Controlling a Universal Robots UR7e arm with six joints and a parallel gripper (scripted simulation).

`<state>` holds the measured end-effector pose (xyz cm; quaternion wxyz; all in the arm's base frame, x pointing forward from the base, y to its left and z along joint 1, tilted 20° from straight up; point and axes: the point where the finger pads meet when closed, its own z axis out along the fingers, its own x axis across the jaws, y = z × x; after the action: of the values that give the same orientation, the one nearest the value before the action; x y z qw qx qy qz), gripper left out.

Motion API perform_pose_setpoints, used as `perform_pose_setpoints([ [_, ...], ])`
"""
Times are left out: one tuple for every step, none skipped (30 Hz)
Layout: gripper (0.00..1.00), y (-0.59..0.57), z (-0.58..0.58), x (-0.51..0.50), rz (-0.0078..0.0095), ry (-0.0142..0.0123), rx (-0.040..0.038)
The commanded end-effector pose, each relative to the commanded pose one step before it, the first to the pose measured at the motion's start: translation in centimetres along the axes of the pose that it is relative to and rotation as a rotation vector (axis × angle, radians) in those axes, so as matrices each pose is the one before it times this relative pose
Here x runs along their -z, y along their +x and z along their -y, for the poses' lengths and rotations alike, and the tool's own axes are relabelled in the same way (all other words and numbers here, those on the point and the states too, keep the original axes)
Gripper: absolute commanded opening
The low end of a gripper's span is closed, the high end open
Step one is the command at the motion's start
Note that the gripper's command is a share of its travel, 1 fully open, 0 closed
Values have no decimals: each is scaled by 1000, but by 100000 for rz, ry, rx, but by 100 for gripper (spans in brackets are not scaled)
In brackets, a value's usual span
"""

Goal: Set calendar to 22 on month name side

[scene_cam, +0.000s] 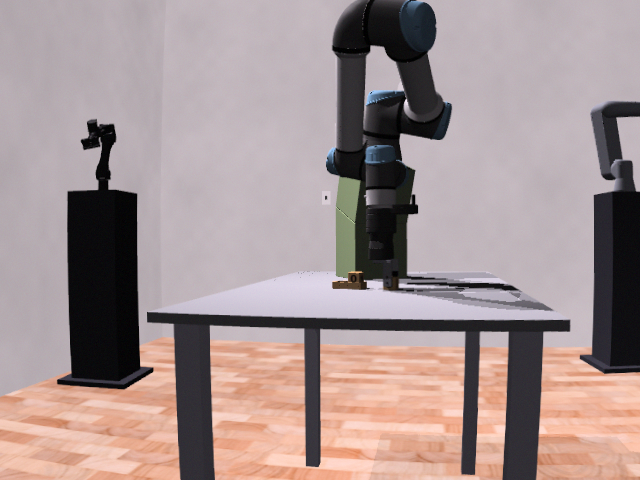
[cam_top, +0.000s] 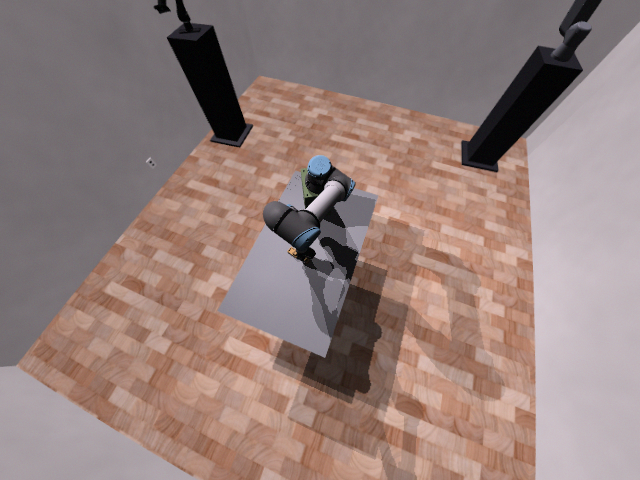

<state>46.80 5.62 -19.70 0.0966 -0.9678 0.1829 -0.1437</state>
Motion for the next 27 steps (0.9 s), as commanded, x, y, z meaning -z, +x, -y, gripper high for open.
perform_pose_setpoints([
  [90,41,8,31,-110,10,14],
  [90,0,0,0,0,0,0],
  [90,0,0,0,0,0,0],
  [60,0,0,0,0,0,0],
  [60,0,0,0,0,0,0],
  [60,0,0,0,0,0,0],
  [60,0,0,0,0,0,0],
  [60,0,0,0,0,0,0],
  [60,0,0,0,0,0,0],
  [60,0,0,0,0,0,0],
  [60,0,0,0,0,0,0],
  [60,0,0,0,0,0,0],
  [60,0,0,0,0,0,0],
  [60,0,0,0,0,0,0],
  [60,0,0,0,0,0,0],
  [60,0,0,0,0,0,0],
  [60,0,0,0,0,0,0],
  [60,0,0,0,0,0,0],
  [60,0,0,0,0,0,0],
  [60,0,0,0,0,0,0],
  [60,0,0,0,0,0,0],
  [60,0,0,0,0,0,0],
  [60,0,0,0,0,0,0],
  [60,0,0,0,0,0,0],
  [60,0,0,0,0,0,0],
  [60,0,0,0,0,0,0],
  [60,0,0,0,0,0,0],
])
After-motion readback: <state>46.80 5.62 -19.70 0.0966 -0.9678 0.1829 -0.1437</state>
